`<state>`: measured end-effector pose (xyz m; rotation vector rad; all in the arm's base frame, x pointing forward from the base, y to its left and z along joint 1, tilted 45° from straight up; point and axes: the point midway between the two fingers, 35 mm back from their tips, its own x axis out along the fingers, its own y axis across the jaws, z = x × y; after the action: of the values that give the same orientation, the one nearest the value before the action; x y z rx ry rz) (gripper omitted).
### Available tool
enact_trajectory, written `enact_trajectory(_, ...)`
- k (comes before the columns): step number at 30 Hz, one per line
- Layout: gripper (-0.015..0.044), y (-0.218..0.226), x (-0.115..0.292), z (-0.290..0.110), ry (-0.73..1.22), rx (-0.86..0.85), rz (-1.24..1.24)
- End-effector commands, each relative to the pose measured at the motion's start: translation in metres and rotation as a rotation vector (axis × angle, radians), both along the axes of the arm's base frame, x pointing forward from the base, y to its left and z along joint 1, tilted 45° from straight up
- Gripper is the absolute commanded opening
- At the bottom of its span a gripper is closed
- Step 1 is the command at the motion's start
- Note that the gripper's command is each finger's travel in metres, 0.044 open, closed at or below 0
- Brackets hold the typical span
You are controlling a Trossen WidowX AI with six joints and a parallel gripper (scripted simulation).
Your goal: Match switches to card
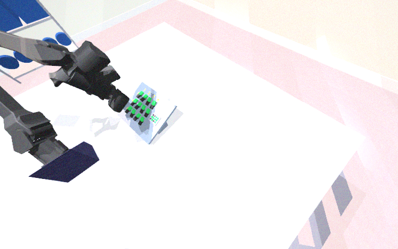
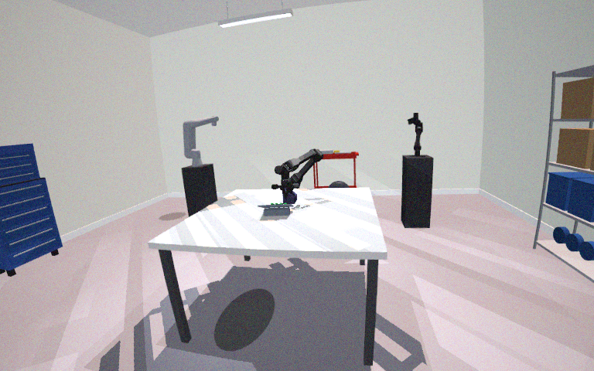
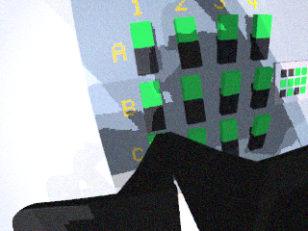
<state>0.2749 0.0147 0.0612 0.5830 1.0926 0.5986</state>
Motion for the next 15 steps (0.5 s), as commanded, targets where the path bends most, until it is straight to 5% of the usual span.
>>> enact_trajectory(1,0.0000,0.003,0.001,-0.002,-0.007,0.004,-0.008)
enact_trajectory(15,0.0000,0.018,0.008,-0.015,-0.008,0.005,-0.008)
